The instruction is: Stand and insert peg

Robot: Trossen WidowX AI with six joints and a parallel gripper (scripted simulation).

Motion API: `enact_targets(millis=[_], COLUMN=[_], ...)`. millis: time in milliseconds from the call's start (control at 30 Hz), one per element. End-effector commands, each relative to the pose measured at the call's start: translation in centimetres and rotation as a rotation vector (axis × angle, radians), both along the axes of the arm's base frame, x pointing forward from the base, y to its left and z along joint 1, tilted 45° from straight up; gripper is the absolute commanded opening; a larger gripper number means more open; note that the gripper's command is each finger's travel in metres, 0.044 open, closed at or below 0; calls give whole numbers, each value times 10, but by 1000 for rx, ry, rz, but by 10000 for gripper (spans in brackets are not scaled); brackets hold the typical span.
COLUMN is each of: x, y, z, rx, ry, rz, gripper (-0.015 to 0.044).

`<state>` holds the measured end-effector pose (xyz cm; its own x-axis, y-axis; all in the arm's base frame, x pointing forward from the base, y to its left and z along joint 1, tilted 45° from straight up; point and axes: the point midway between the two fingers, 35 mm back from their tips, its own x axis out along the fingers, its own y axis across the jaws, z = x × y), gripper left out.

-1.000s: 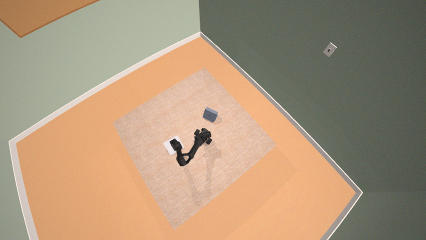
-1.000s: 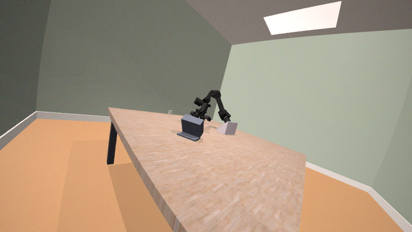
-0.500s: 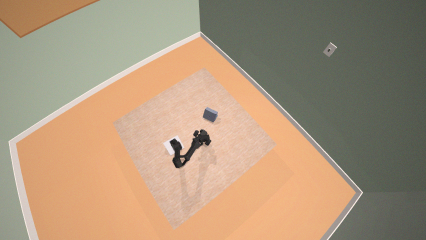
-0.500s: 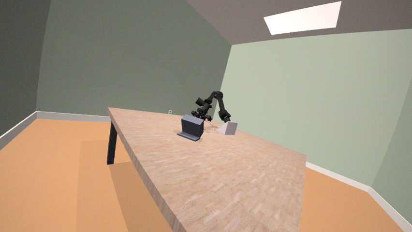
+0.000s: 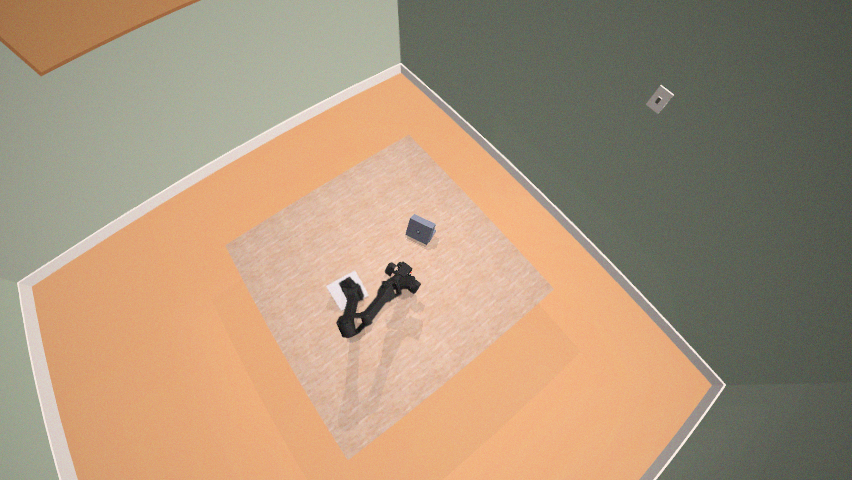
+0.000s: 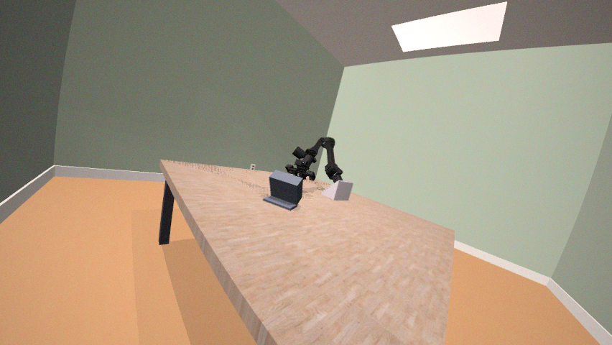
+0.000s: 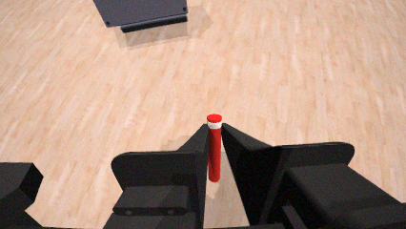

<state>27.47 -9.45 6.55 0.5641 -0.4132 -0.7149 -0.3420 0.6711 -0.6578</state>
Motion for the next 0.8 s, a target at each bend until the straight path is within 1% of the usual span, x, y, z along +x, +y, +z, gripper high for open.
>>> enact_targets(millis=[0, 767], x=[-4, -18], y=[0, 0], z=[1, 8], rx=[10, 77], ry=[-23, -155], rz=[27, 160], gripper=[50, 50])
